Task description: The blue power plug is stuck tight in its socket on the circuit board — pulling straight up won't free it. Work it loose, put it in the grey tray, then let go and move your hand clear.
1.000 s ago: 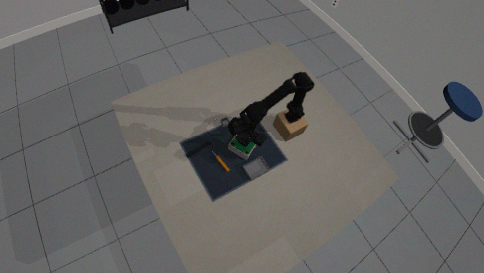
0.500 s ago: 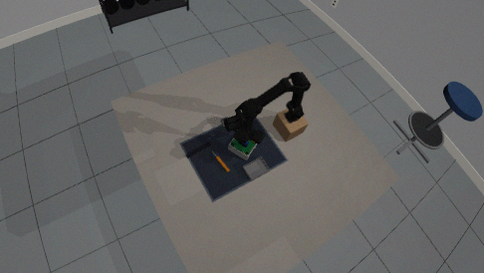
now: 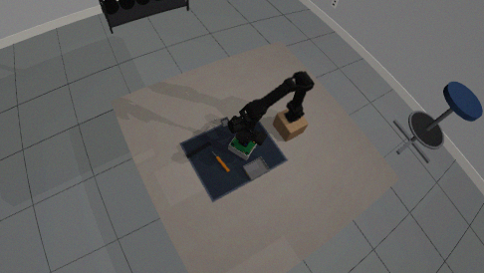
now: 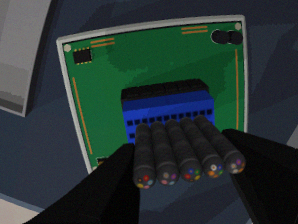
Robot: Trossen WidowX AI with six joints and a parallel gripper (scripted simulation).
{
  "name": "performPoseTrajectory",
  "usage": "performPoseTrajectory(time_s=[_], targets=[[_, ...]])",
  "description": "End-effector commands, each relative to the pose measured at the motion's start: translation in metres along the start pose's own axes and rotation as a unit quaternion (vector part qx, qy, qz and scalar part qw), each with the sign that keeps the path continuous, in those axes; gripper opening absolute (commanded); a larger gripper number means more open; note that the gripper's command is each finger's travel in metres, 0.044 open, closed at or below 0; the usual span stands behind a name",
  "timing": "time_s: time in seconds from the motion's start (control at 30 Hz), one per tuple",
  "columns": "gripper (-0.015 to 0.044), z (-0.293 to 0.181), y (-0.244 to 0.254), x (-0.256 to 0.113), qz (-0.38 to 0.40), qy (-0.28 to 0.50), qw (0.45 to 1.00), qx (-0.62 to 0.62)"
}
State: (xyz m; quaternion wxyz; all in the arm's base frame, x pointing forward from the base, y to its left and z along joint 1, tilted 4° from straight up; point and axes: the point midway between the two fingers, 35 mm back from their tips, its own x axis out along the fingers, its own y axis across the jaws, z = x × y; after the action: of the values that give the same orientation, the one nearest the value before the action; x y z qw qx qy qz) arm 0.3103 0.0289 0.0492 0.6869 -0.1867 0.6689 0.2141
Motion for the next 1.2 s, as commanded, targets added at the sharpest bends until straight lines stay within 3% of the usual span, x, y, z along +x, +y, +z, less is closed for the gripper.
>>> performPoseTrajectory(time_s=[0.0,0.23,0.67,1.03,1.17], targets=[[0.0,0.0,-0.007,-0.01,0.044,-0.006,0.999,-0.001],[0.0,0.0,-0.013,-0.012,0.078,-0.006,0.997,-0.001],[0.0,0.0,0.01,-0.016,-0.053,-0.006,0.999,0.0],[0.0,0.0,-0.012,-0.019,0.071,-0.006,0.997,-0.001],[0.0,0.0,-0.014,-0.02,0.081,-0.006,0.997,-0.001]])
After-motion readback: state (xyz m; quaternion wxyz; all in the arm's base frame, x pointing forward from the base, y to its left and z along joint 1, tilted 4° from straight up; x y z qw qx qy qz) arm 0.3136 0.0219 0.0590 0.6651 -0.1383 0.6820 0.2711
